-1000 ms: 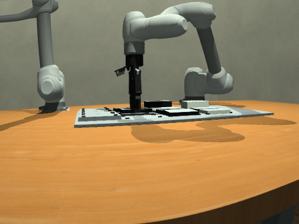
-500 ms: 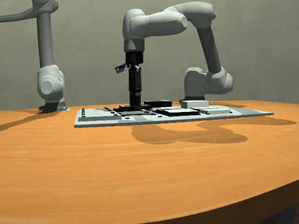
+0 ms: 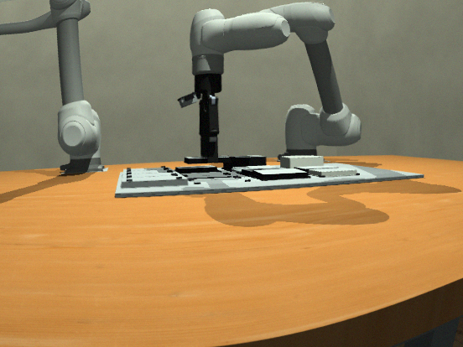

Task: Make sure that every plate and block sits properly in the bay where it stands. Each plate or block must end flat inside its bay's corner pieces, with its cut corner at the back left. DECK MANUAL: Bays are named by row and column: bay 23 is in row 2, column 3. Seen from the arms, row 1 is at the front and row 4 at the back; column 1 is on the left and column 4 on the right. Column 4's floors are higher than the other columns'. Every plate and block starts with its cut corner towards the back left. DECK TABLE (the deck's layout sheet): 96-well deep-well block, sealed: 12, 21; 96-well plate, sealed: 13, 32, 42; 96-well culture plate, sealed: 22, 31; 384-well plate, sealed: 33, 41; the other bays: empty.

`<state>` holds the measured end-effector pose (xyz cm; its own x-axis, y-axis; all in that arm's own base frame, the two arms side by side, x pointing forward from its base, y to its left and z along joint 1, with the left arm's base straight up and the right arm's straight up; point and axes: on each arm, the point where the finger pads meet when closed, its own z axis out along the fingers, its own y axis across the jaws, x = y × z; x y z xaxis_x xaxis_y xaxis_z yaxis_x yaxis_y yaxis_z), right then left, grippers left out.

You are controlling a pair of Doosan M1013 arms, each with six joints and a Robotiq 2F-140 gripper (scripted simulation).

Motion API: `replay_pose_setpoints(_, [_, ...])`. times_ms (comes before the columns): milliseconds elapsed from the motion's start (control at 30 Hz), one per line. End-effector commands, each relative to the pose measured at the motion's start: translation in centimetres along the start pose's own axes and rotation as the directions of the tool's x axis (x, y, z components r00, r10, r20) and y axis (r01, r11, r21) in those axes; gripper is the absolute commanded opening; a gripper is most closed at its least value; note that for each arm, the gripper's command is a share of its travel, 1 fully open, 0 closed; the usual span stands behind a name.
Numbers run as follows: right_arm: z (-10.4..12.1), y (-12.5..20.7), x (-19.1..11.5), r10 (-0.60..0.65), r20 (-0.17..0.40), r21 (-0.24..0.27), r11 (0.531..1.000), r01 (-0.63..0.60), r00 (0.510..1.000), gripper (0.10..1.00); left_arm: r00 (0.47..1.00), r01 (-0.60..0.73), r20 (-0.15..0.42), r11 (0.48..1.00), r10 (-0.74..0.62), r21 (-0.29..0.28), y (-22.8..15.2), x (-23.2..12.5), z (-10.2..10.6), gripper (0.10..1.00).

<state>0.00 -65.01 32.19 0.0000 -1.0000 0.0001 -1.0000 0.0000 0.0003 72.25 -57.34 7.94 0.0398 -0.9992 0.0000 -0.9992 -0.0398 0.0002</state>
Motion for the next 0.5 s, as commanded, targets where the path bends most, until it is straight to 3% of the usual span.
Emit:
replay_pose_setpoints(0, [-0.1,0.0,0.0,0.0,-0.001,0.0,1.0,0.0,1.0,1.0,1.0,0.0,-0.001,1.0,0.0,0.002,-0.1,0.0,-0.6,0.099])
replay_pose_setpoints(467, [-0.1,0.0,0.0,0.0,-0.001,0.0,1.0,0.0,1.0,1.0,1.0,0.0,-0.001,1.0,0.0,0.002,0.0,0.0,-2.2,0.099])
